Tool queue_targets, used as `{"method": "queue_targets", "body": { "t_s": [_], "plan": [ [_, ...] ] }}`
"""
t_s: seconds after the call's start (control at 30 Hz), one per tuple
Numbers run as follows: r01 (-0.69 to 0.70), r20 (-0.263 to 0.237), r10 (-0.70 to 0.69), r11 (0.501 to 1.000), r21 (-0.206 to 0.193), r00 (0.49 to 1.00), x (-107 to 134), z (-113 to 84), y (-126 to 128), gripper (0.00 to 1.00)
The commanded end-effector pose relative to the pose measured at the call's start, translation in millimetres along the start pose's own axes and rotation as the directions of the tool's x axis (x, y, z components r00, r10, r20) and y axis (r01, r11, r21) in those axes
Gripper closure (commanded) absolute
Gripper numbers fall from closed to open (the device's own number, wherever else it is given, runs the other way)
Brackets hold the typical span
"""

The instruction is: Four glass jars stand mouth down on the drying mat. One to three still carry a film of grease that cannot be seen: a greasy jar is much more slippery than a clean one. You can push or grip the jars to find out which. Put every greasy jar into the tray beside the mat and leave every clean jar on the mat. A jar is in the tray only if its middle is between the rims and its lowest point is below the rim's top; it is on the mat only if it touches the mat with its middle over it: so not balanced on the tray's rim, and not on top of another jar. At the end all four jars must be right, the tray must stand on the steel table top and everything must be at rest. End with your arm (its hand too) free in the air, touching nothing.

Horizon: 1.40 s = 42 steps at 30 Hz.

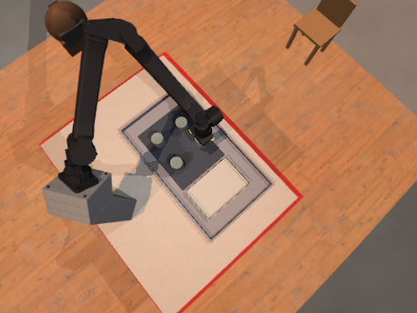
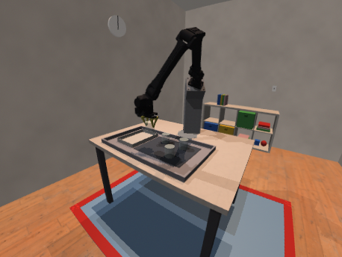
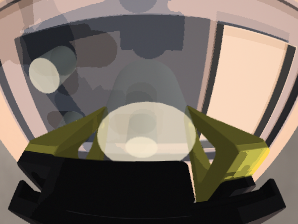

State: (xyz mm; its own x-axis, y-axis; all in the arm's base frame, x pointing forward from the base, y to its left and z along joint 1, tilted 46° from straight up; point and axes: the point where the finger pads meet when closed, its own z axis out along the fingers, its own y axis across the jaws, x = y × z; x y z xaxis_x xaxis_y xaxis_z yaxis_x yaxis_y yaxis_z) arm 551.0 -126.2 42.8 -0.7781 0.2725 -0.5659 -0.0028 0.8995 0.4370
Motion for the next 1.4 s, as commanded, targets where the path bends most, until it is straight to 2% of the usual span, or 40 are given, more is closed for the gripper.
{"method": "queue_targets", "body": {
  "t_s": [0.0,1.37],
  "plan": [
    [0.005,0.018,-0.005,1.000,0.018,1.000,0.9,-9.2,-24.2,1.00],
    [0.005,0.018,-0.005,1.000,0.018,1.000,39.5,-10.4,-134.0,1.00]
  ]
}}
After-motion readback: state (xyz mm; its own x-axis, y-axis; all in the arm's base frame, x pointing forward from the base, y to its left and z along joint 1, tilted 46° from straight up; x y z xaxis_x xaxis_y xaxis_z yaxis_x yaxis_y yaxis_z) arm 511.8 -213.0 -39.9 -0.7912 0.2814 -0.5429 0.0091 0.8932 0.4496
